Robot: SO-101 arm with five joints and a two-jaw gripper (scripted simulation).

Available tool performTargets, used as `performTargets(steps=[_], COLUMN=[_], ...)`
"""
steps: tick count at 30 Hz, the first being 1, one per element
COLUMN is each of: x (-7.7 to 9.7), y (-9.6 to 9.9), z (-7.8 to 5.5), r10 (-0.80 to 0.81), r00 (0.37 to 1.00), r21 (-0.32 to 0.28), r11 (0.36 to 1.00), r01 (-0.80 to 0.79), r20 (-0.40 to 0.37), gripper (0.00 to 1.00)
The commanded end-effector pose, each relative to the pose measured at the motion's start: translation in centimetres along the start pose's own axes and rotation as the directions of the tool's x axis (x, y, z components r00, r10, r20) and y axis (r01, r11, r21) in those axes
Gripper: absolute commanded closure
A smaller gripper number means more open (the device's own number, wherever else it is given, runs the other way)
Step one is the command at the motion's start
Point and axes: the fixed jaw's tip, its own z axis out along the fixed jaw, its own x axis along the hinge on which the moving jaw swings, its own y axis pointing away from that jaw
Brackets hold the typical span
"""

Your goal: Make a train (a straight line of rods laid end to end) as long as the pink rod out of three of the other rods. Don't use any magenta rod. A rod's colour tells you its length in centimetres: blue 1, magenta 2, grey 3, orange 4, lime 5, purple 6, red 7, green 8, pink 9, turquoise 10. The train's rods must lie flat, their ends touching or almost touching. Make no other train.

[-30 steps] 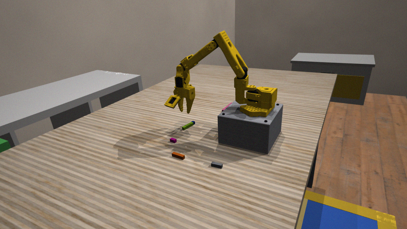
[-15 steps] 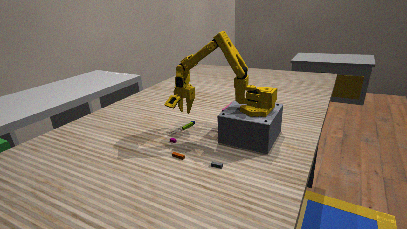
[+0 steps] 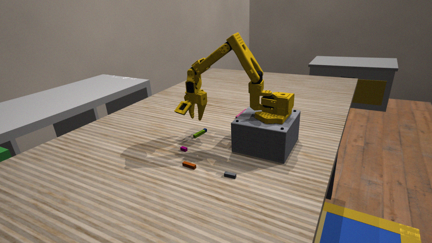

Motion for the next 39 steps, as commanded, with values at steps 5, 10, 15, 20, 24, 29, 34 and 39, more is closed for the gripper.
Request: performTargets(steps=[5,10,15,20,24,29,34,39], x=[0.17,0.18,0.17,0.17,0.17,0.17,0.17,0.17], y=[0.27,0.26,0.7,0.7,0.7,0.7,0.7,0.69], z=[0.26,0.31,0.73,0.73,0.73,0.73,0.76,0.88], r10=[0.002,0.002,0.001,0.001,0.001,0.001,0.001,0.001], r00=[1.0,1.0,1.0,1.0,1.0,1.0,1.0,1.0], r21=[-0.014,-0.014,-0.036,-0.036,-0.036,-0.036,-0.036,-0.036], r11=[1.0,1.0,0.999,0.999,0.999,0.999,0.999,0.999], r01=[-0.002,-0.002,-0.002,-0.002,-0.002,-0.002,-0.002,-0.002], r20=[-0.004,-0.004,-0.011,-0.011,-0.011,-0.011,-0.011,-0.011], gripper=[0.82,0.81,0.81,0.81,0.81,0.81,0.81,0.81])
